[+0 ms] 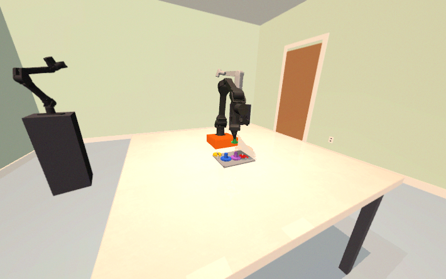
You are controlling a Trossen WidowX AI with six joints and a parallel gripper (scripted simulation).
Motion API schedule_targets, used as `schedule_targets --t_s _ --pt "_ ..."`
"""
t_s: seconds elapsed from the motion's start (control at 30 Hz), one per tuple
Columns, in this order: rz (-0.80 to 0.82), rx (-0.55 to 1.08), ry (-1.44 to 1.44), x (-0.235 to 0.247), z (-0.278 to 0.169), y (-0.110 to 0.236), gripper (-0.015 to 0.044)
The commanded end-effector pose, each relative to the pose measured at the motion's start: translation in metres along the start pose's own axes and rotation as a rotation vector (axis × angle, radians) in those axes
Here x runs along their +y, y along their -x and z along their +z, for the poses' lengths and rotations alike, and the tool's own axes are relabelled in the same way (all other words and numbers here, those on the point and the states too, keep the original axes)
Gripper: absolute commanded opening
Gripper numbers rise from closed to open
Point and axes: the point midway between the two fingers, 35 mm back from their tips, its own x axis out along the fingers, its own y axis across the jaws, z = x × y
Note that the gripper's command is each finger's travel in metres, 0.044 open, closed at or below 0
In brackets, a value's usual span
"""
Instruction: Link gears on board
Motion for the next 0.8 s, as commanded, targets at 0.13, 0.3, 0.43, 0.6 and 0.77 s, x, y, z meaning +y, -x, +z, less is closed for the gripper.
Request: schedule_targets --t_s 0.13,0.3,0.43,0.6,0.77 --pt "0.001 0.008 0.003 -0.012 -0.017 -0.008 0.0" --pt "0.001 0.009 0.003 -0.019 -0.028 -0.013 0.0" --pt "0.001 0.01 0.003 -0.024 -0.037 -0.016 0.0" --pt "0.001 0.011 0.003 -0.03 -0.048 -0.02 0.0" --pt "0.002 0.012 0.003 -0.035 -0.06 -0.024 0.0"
